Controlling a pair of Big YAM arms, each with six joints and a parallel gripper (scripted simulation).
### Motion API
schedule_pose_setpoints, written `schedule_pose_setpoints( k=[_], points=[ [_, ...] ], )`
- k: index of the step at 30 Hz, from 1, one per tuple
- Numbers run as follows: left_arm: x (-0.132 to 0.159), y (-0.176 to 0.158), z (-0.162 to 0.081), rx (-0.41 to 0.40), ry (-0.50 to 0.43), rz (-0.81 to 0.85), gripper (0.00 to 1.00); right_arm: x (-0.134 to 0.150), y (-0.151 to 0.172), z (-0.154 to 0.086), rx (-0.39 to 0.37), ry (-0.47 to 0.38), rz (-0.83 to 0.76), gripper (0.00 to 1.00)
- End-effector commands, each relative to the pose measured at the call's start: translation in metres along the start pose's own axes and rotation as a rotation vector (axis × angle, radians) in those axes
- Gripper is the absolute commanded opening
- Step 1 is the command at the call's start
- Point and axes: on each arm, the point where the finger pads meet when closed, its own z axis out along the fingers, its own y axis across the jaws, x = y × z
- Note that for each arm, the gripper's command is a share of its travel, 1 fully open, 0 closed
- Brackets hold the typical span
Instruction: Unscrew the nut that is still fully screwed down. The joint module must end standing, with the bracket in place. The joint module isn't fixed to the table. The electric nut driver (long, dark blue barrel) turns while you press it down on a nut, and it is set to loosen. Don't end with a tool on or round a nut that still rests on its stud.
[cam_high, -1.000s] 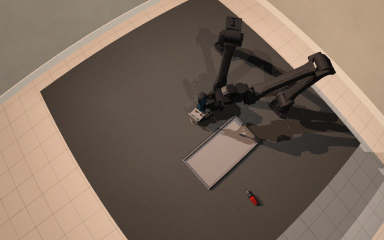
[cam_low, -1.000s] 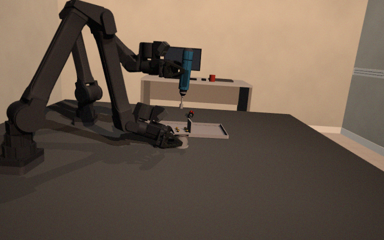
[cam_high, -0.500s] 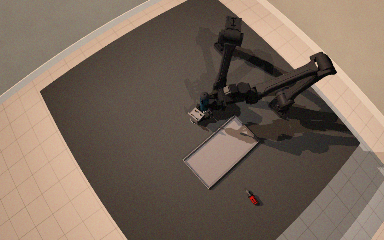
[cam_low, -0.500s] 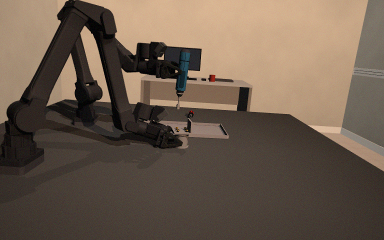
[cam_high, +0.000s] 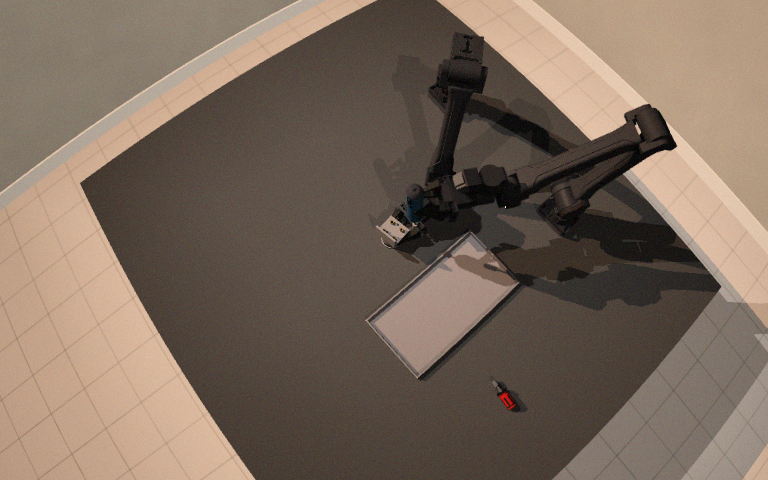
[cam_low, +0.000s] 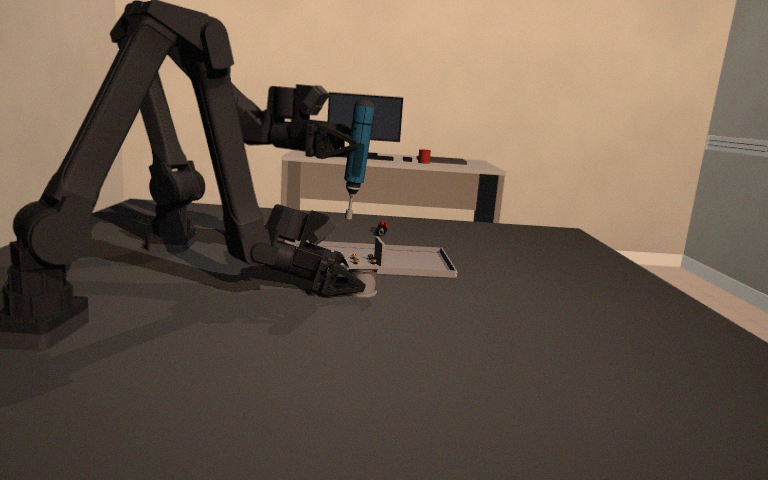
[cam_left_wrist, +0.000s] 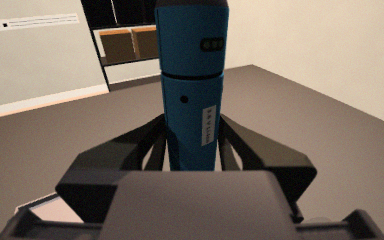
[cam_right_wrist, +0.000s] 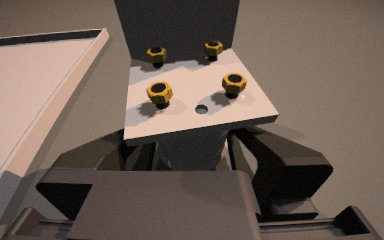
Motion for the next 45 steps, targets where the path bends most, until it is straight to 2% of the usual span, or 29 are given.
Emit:
schedule_pose_setpoints(
  k=[1, 5, 7, 8, 11, 14, 17, 21, 24, 27, 30, 34, 38, 43, 45],
  points=[
    [-0.069, 0.002, 0.004, -0.005, -0.144, -0.010, 0.42, -0.010, 0.004, 0.003, -0.004, -0.019, 0.018, 0.59],
    [-0.069, 0.002, 0.003, -0.005, -0.144, -0.010, 0.42, -0.010, 0.004, 0.003, -0.004, -0.019, 0.018, 0.59],
    [-0.035, 0.002, -0.008, -0.005, -0.077, -0.011, 0.42, -0.010, 0.004, 0.003, -0.004, -0.019, 0.018, 0.59],
    [-0.034, 0.002, -0.009, -0.005, -0.071, -0.011, 0.42, -0.010, 0.004, 0.003, -0.004, -0.019, 0.018, 0.59],
    [-0.053, 0.002, -0.008, -0.006, -0.107, -0.011, 0.42, -0.010, 0.004, 0.003, -0.004, -0.019, 0.018, 0.59],
    [-0.033, 0.002, -0.016, -0.006, -0.068, -0.011, 0.42, -0.010, 0.004, 0.003, -0.004, -0.019, 0.018, 0.59],
    [-0.068, 0.003, -0.011, -0.006, -0.143, -0.010, 0.42, -0.010, 0.004, 0.003, -0.004, -0.019, 0.018, 0.59],
    [-0.068, 0.003, -0.011, -0.006, -0.143, -0.010, 0.42, -0.010, 0.004, 0.003, -0.004, -0.019, 0.018, 0.59],
    [-0.029, 0.002, -0.024, -0.006, -0.065, -0.011, 0.42, -0.010, 0.004, 0.003, -0.004, -0.019, 0.018, 0.59],
    [-0.056, 0.003, -0.020, -0.006, -0.112, -0.010, 0.42, -0.010, 0.004, 0.003, -0.004, -0.019, 0.018, 0.59],
    [-0.030, 0.003, -0.031, -0.006, -0.064, -0.011, 0.42, -0.010, 0.004, 0.003, -0.004, -0.019, 0.018, 0.59],
    [-0.066, 0.003, -0.027, -0.006, -0.139, -0.010, 0.42, -0.010, 0.004, 0.003, -0.004, -0.019, 0.018, 0.59],
    [-0.066, 0.003, -0.027, -0.006, -0.140, -0.010, 0.42, -0.010, 0.004, 0.003, -0.004, -0.019, 0.018, 0.59],
    [-0.040, 0.003, -0.034, -0.006, -0.085, -0.011, 0.42, -0.010, 0.004, 0.003, -0.004, -0.019, 0.018, 0.59],
    [-0.048, 0.003, -0.032, -0.006, -0.097, -0.011, 0.42, -0.010, 0.004, 0.003, -0.004, -0.019, 0.018, 0.59]
  ],
)
